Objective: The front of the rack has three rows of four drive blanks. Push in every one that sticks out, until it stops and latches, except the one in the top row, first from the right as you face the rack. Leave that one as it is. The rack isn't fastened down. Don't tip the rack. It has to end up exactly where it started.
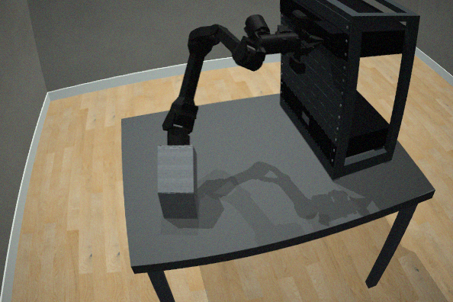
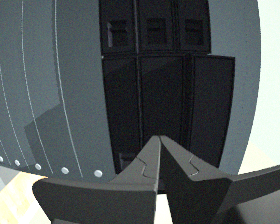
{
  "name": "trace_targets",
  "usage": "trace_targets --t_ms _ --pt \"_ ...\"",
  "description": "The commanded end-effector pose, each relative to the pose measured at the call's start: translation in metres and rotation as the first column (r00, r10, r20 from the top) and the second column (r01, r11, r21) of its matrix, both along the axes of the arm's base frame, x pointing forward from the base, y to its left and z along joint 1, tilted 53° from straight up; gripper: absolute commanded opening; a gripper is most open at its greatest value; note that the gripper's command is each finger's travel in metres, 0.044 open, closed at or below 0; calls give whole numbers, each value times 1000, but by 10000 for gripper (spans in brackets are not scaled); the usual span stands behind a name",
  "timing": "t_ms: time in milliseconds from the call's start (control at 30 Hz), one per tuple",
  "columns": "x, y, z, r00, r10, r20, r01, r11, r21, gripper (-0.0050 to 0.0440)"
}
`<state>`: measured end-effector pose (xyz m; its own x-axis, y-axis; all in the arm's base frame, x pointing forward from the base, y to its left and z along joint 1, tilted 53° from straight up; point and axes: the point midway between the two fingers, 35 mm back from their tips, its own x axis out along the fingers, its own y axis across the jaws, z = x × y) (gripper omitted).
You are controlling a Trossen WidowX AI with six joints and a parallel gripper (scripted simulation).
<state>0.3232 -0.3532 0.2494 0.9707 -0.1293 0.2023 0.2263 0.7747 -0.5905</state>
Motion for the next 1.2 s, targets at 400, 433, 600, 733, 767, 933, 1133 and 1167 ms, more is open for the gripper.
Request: trace_targets --t_ms 400,433,600,733,767,933,1133,1167 --pt "4 -4 10 1000 -14 16 14 1000 -23 0" --pt "5 -4 11 1000 -14 16 14 1000 -23 0" --pt "11 -5 13 1000 -14 16 14 1000 -23 0" --pt "12 -5 14 1000 -14 16 14 1000 -23 0" --pt "12 -5 14 1000 -14 16 14 1000 -23 0" --pt "12 -5 14 1000 -14 16 14 1000 -23 0" --pt "12 -5 14 1000 -14 16 14 1000 -23 0" --pt "12 -5 14 1000 -14 16 14 1000 -23 0"
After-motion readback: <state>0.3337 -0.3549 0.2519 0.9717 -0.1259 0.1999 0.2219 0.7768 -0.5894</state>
